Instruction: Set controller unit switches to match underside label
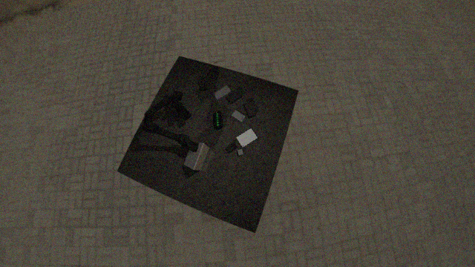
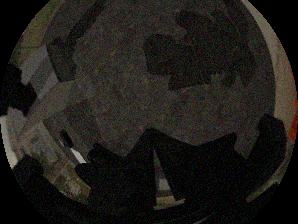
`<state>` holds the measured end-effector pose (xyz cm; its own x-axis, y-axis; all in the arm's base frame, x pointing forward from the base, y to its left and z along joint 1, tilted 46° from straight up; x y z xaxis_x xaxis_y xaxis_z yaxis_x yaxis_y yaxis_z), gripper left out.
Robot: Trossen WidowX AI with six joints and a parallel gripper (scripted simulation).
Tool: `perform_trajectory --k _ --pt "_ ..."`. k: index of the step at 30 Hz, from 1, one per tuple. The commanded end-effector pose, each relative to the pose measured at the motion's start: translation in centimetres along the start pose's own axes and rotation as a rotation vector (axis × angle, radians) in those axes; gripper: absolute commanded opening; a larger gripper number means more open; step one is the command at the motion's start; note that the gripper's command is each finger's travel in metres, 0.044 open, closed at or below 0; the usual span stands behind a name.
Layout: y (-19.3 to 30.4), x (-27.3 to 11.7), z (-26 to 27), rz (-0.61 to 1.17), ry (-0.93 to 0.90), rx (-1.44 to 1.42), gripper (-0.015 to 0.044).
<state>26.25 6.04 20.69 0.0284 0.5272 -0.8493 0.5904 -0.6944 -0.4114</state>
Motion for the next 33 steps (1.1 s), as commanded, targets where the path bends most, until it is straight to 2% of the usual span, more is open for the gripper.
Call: perform_trajectory --k 1,15,24,33 --pt "2.7 0.2 -0.8 -0.035 -0.014 0.183 0.0000" --pt "15.5 2.1 0.1 -0.189 -0.071 0.938 0.0000" --pt "23.5 4.3 3.6 -0.321 -0.120 1.408 0.0000" --pt "30.3 7.3 9.2 -0.484 -0.191 1.864 0.0000"
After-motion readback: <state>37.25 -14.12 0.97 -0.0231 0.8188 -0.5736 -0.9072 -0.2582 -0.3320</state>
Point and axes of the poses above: the point midway between the two fingers, 35 mm back from their tips, its own x axis out along the fingers, its own z axis across the jaws, y = z × x, the point moved 9 cm from there along -x, back along the fingers, and after that the axes turned 14 degrees about x, right-handed, at the moved point
